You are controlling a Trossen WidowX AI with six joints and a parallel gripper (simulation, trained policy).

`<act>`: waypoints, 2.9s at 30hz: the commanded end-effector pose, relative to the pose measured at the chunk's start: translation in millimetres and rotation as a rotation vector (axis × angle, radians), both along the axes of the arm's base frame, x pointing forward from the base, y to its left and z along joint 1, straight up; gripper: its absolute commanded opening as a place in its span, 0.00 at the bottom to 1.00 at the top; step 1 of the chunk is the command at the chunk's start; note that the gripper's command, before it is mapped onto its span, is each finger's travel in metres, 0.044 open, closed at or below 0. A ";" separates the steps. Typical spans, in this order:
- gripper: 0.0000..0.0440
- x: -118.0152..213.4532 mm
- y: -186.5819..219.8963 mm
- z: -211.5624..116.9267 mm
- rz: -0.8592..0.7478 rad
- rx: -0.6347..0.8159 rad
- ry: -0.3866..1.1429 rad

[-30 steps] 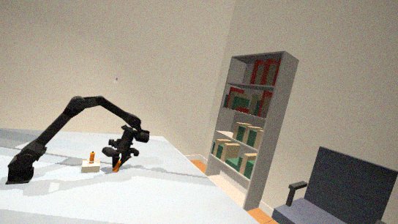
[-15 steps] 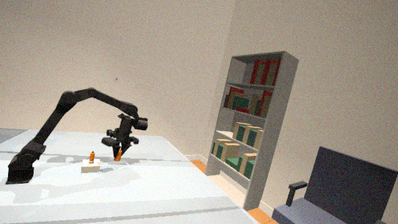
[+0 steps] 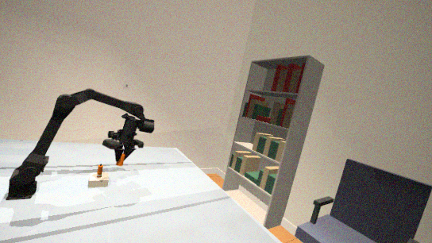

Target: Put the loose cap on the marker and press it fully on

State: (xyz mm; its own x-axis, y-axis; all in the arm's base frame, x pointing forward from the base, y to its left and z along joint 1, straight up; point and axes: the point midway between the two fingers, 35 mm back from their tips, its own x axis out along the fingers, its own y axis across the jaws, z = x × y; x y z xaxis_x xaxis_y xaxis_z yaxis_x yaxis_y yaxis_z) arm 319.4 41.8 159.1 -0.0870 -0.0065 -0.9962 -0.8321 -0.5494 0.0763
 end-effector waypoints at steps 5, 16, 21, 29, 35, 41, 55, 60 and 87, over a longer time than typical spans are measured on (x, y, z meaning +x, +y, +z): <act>0.10 -27.7 7.5 12.7 0.044 0.007 0.029; 0.04 -54.4 17.5 16.4 0.093 0.009 0.052; 0.01 -62.2 19.3 15.2 0.107 0.009 0.057; 0.00 -68.4 21.0 8.9 0.122 0.008 0.057; 0.00 -70.1 21.2 -0.2 0.126 0.007 0.057; 0.00 -71.8 21.0 -9.5 0.130 0.006 0.057; 0.00 -79.4 20.9 -41.4 0.158 0.025 0.089; 0.00 -81.7 21.3 -54.2 0.177 0.033 0.094; 0.33 -84.0 13.4 -78.5 0.276 0.009 0.067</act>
